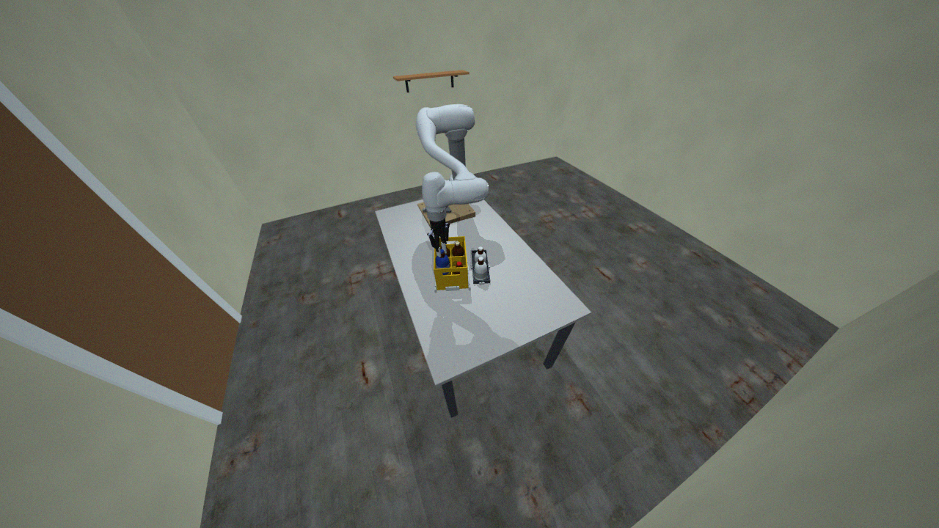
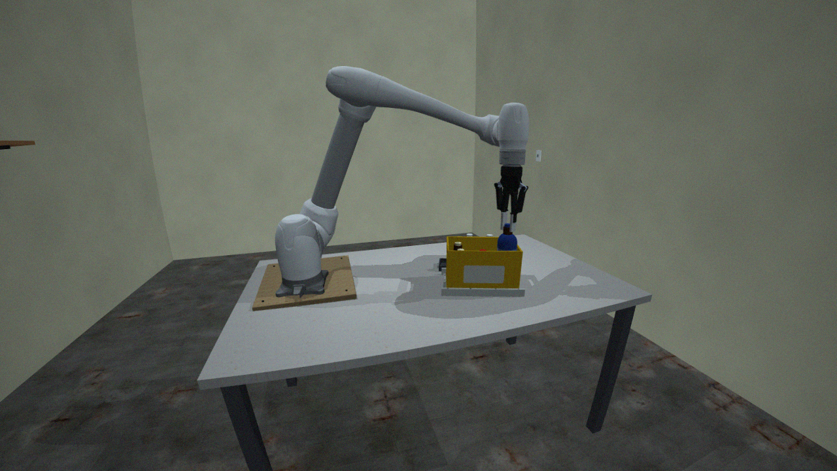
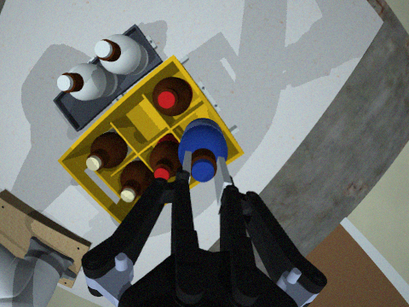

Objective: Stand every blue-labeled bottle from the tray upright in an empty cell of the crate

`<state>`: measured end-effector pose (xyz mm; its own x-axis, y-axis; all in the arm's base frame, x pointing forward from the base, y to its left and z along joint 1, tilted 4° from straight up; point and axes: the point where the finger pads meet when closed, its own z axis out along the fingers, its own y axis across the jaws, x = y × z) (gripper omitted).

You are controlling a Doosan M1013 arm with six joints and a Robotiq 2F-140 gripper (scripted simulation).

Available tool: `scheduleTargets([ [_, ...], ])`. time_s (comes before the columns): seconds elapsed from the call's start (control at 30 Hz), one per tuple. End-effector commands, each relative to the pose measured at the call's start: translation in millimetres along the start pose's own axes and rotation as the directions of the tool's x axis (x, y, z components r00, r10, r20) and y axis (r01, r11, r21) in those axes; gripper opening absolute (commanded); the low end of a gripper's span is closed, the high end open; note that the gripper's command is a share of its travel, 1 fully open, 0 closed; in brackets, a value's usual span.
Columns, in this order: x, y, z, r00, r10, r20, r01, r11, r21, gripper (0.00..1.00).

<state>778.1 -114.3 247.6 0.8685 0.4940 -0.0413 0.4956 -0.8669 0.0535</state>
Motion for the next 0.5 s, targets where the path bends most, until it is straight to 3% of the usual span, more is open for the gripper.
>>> scheduleTargets([
  [0.0,0.0,0.0,-0.2,1.000,0.000,0.000,0.000,1.000,0.000,0.00],
  [0.47,0.0,0.0,3.1,1.000,0.000,0.000,0.000,1.000,0.000,0.00],
])
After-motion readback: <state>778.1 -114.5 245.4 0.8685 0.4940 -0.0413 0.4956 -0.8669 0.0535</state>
